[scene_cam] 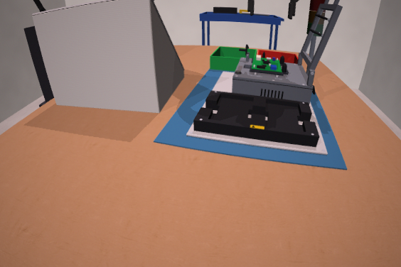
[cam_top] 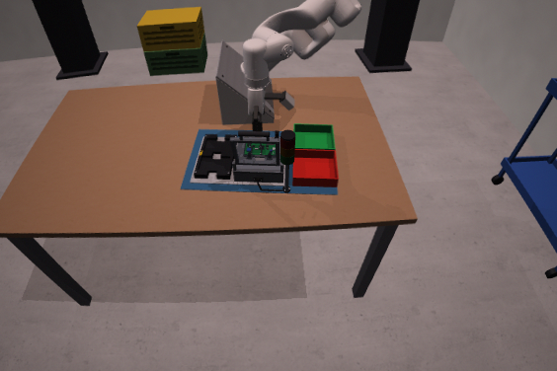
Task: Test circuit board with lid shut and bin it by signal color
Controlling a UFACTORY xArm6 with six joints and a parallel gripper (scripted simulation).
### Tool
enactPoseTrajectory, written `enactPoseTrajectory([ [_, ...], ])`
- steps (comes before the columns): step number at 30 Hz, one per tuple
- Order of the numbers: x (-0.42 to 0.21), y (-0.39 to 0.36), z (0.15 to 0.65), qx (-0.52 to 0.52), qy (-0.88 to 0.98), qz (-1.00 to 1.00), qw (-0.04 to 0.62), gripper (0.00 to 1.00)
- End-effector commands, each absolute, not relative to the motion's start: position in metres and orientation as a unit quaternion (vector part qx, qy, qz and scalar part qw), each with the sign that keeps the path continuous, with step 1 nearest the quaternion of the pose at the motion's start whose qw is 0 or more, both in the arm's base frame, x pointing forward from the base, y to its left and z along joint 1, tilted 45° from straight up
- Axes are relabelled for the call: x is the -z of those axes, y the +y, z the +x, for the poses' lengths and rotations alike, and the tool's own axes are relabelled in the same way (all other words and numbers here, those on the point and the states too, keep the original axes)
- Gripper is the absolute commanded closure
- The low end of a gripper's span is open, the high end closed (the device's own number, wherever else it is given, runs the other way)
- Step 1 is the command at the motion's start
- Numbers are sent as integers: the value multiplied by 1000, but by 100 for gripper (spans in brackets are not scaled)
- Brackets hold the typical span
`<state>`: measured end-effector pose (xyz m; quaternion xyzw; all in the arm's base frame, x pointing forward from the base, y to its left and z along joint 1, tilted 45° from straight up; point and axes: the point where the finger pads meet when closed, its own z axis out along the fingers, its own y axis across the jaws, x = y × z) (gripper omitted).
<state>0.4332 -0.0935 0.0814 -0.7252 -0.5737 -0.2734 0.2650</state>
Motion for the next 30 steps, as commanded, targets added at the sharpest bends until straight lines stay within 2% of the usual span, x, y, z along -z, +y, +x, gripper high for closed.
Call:
enactPoseTrajectory([
  [1, -113, -124, 430, 275, -574, -724, 265, 0],
  [12, -166, -176, 423, 275, -574, -724, 265, 0],
  [24, -176, -186, 422, 275, -574, -724, 265, 0],
  [25, -176, -186, 422, 275, -574, -724, 265, 49],
  [30, -176, -186, 422, 275, -574, -724, 265, 49],
])
